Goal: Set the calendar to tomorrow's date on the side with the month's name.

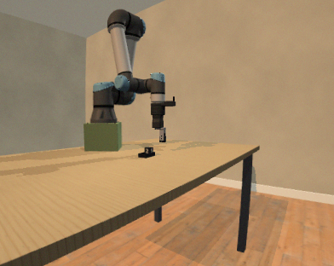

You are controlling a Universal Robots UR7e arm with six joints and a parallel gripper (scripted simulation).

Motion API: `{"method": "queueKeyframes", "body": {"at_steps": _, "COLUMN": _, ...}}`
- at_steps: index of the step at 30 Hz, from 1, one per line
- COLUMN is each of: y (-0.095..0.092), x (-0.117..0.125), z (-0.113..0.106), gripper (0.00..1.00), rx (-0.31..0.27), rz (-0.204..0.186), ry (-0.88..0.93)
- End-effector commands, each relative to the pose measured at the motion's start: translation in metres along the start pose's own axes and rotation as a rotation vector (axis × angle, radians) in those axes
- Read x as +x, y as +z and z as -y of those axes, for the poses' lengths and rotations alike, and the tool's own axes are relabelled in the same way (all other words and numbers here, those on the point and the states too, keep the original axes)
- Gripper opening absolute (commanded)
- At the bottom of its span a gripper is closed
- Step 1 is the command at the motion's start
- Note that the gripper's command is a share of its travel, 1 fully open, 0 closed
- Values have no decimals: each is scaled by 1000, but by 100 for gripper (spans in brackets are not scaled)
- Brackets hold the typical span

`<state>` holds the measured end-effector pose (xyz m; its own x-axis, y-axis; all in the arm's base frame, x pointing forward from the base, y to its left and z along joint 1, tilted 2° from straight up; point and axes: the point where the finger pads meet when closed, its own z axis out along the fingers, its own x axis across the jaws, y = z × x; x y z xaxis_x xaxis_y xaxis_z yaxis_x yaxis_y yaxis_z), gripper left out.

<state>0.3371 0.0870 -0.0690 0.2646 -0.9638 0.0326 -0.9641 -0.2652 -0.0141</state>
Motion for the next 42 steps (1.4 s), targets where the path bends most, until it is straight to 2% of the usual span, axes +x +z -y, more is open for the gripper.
{"method": "queueKeyframes", "body": {"at_steps": 1, "y": -19, "x": 0, "z": 0, "gripper": 57, "rx": -3, "rz": 1, "ry": 0}}
{"method": "queueKeyframes", "body": {"at_steps": 18, "y": -47, "x": 0, "z": 0, "gripper": 57, "rx": -3, "rz": 1, "ry": 0}}
{"method": "queueKeyframes", "body": {"at_steps": 42, "y": -50, "x": 1, "z": 0, "gripper": 57, "rx": -3, "rz": 1, "ry": 8}}
